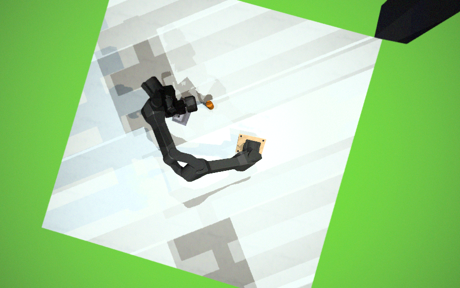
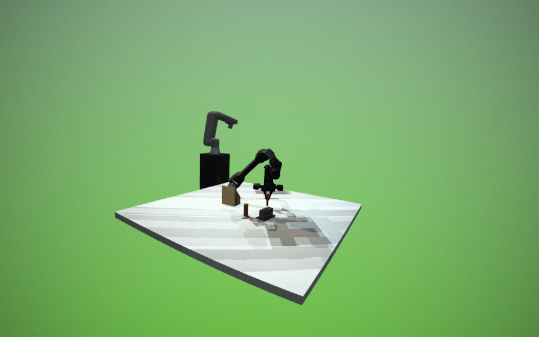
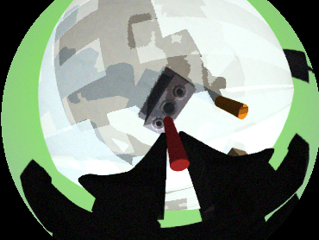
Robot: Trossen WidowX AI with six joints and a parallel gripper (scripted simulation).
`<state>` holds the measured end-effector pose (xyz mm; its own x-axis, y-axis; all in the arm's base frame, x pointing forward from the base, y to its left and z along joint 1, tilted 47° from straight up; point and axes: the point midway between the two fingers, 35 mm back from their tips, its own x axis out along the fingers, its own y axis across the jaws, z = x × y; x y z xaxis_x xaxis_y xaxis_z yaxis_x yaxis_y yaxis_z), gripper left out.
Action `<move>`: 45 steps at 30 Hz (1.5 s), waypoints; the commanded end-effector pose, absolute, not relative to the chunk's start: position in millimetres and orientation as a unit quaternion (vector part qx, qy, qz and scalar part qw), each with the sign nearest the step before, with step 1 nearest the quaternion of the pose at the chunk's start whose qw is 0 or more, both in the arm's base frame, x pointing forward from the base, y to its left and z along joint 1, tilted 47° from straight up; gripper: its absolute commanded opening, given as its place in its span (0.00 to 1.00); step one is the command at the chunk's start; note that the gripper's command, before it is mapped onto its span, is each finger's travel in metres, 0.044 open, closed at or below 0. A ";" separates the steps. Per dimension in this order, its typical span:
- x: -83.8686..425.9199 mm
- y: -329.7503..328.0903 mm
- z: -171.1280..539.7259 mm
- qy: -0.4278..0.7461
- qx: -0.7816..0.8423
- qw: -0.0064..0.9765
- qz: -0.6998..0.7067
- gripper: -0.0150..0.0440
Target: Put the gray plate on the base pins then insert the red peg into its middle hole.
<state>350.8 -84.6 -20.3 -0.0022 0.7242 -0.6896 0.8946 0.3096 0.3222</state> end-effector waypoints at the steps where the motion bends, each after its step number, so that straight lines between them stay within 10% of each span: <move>1: 353.7 -93.2 -28.8 0.700 0.576 0.409 -0.104 0.25; 45: 354.8 -96.0 -32.5 0.699 0.578 0.408 -0.104 0.25</move>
